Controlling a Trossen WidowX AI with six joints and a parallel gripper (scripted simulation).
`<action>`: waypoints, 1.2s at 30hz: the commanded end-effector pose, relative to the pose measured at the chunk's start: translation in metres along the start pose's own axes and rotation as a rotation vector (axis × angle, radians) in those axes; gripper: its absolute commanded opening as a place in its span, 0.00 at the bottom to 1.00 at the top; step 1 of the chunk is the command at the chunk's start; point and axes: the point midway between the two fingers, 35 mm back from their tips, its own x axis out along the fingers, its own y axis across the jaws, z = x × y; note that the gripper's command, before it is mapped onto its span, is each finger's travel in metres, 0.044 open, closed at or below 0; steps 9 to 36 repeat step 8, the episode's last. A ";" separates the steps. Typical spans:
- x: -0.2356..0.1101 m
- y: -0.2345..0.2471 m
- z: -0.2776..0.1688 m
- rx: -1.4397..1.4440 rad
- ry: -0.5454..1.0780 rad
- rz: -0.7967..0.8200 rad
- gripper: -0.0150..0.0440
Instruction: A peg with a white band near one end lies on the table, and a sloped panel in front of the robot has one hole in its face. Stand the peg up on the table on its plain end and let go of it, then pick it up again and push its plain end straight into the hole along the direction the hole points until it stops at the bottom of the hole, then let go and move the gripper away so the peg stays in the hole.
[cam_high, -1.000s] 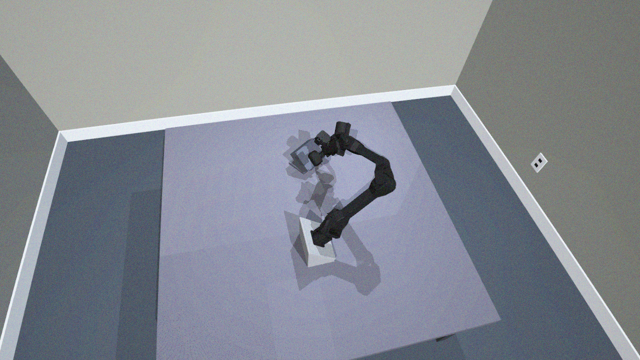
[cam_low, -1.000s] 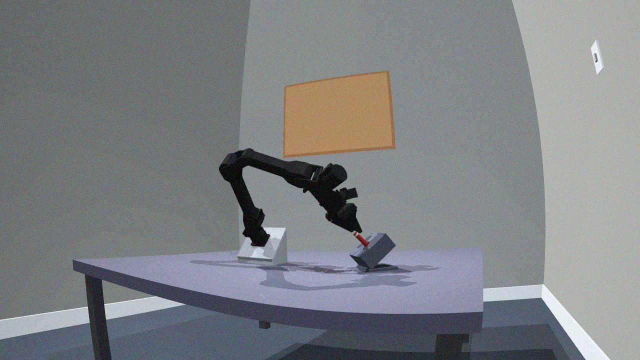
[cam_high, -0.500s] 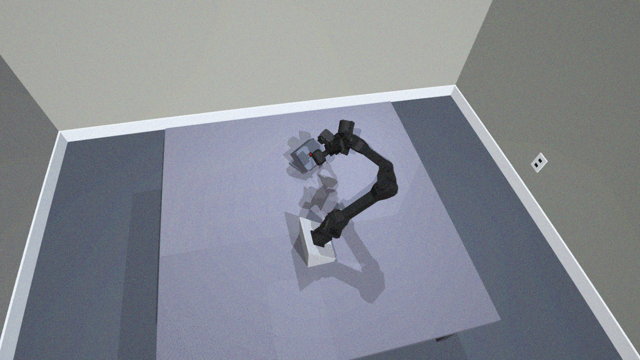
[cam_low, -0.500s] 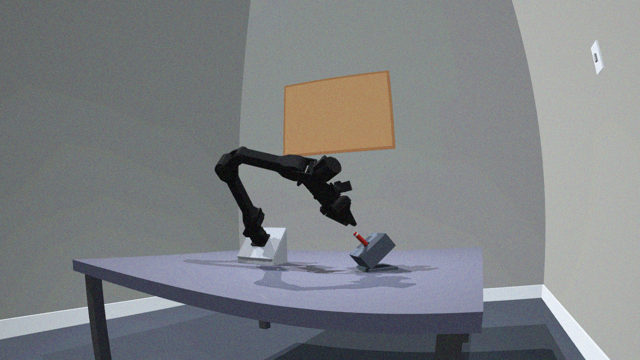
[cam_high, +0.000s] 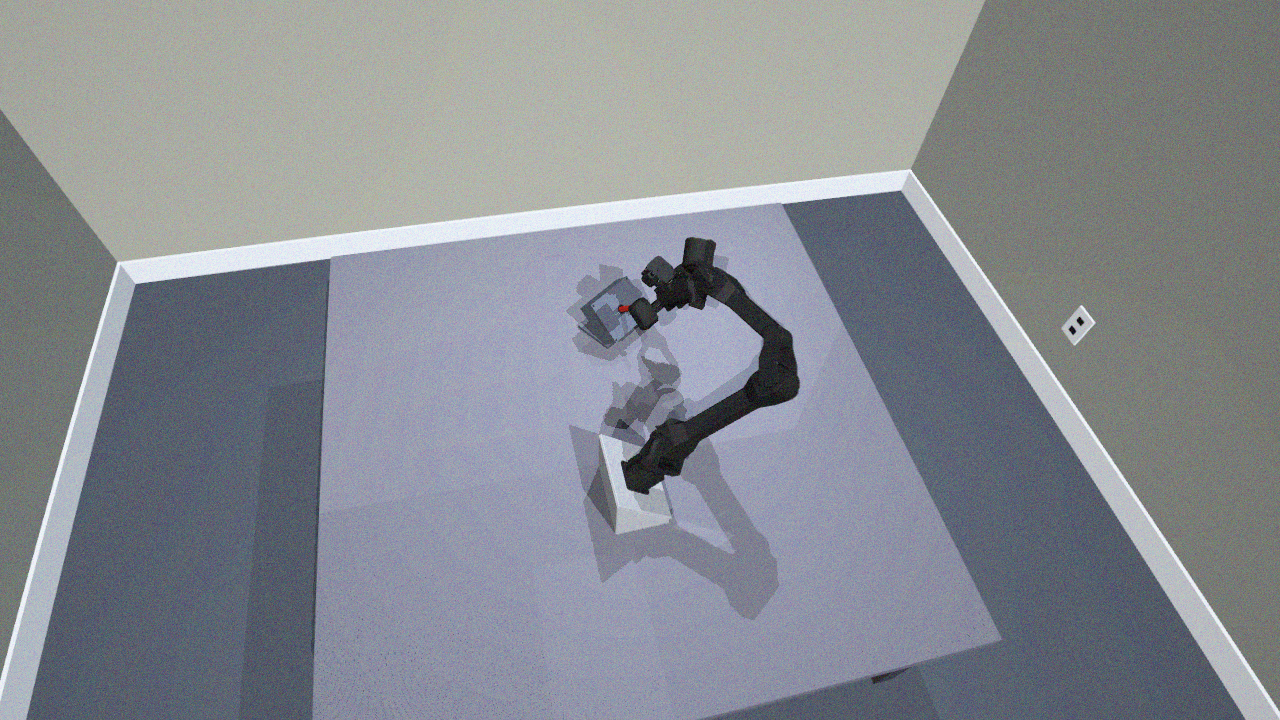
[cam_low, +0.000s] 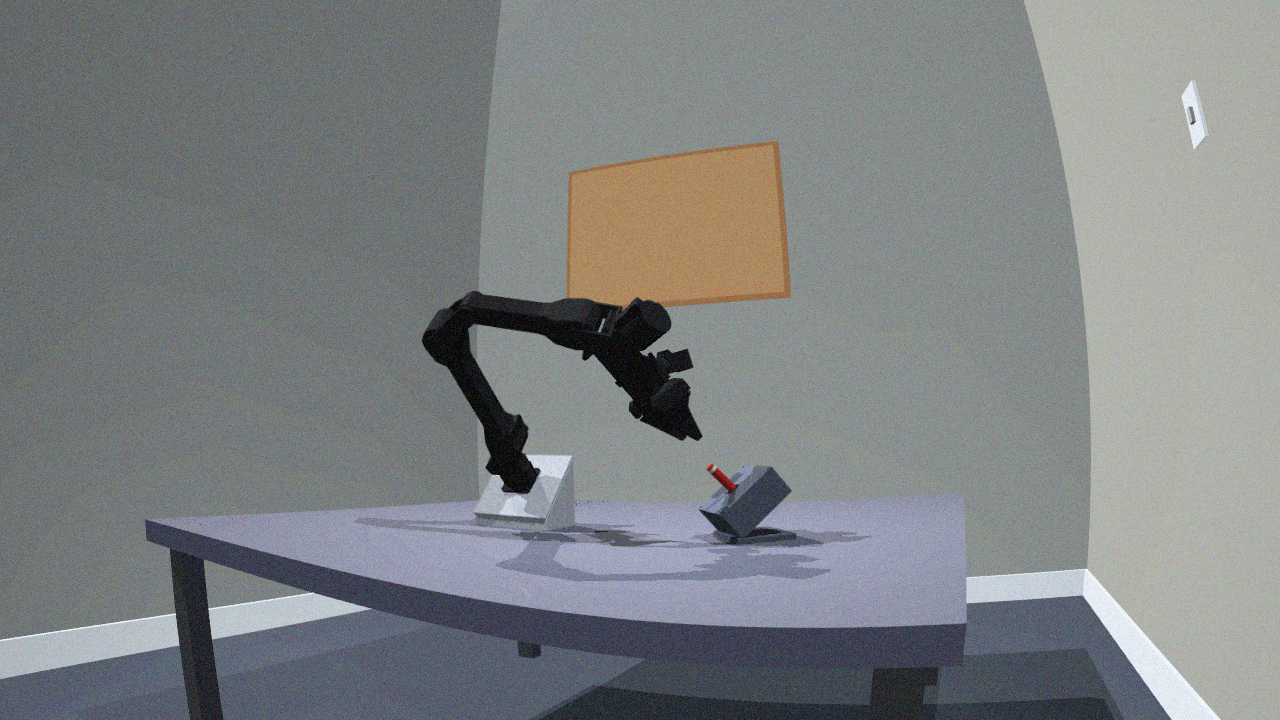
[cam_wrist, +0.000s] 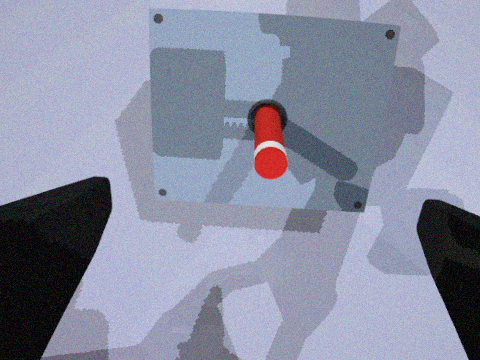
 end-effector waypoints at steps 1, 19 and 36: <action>-0.009 -0.001 0.000 0.003 -0.002 -0.006 1.00; -0.012 -0.001 0.000 0.003 -0.002 -0.005 1.00; -0.012 -0.001 0.000 0.003 -0.002 -0.005 1.00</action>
